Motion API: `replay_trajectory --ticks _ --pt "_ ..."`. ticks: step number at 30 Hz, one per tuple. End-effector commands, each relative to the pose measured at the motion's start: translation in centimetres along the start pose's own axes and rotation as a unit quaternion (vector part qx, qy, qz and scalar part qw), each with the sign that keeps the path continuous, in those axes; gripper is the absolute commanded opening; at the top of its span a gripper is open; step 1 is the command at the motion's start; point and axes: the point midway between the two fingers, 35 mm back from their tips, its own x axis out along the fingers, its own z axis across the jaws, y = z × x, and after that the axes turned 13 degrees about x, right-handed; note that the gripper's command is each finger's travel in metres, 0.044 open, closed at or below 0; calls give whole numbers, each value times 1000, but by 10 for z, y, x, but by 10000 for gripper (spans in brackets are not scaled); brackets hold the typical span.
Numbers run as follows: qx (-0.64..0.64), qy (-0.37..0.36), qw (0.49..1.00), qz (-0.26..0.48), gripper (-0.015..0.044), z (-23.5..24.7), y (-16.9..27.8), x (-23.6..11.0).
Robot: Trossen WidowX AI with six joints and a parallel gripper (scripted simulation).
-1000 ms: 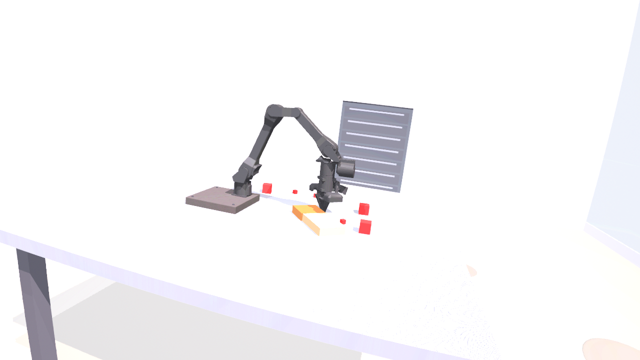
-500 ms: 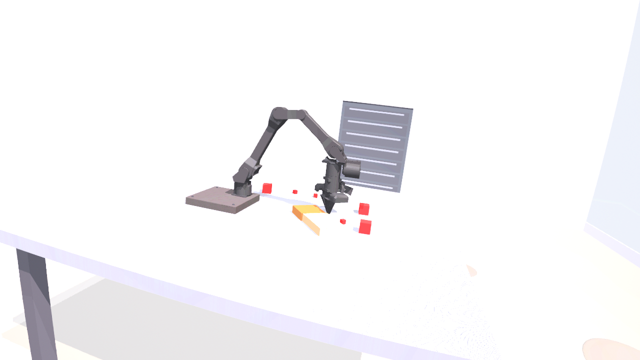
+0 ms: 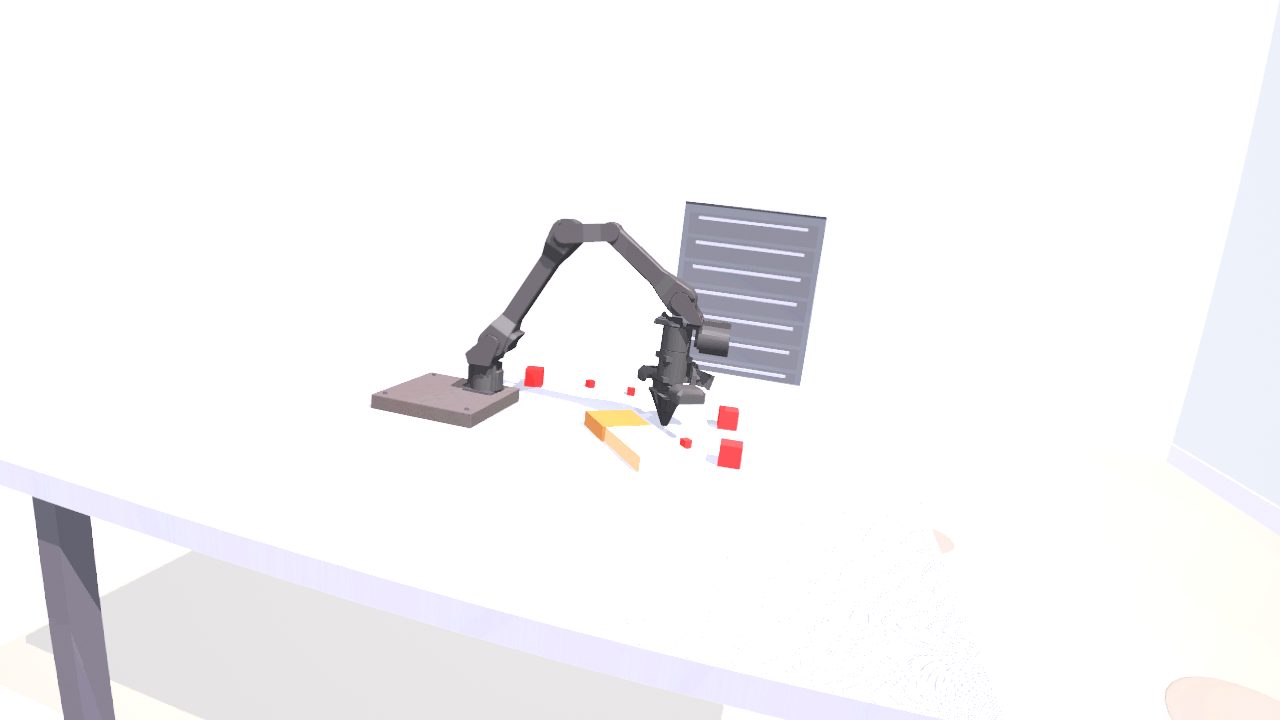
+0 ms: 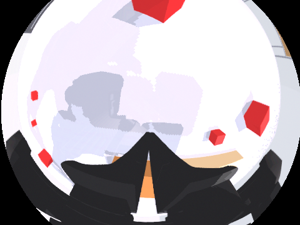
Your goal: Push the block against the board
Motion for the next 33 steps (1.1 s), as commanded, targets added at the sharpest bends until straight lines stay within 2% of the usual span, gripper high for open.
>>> replay_trajectory --ticks 1,3,9,15,22,26,30,33 --pt "2 4 1000 -7 0 -1 -2 -37" --pt "2 4 1000 -6 0 -1 -2 -49" --pt "0 5 1000 -11 0 -6 5 -49" --pt "0 6 1000 -5 0 -36 86 -55" --pt "1 6 1000 1 0 -39 175 -47" --pt "1 6 1000 1 0 -39 177 -44" --pt "1 6 1000 1 0 -41 177 6" --pt "1 6 1000 1 0 -40 177 8"
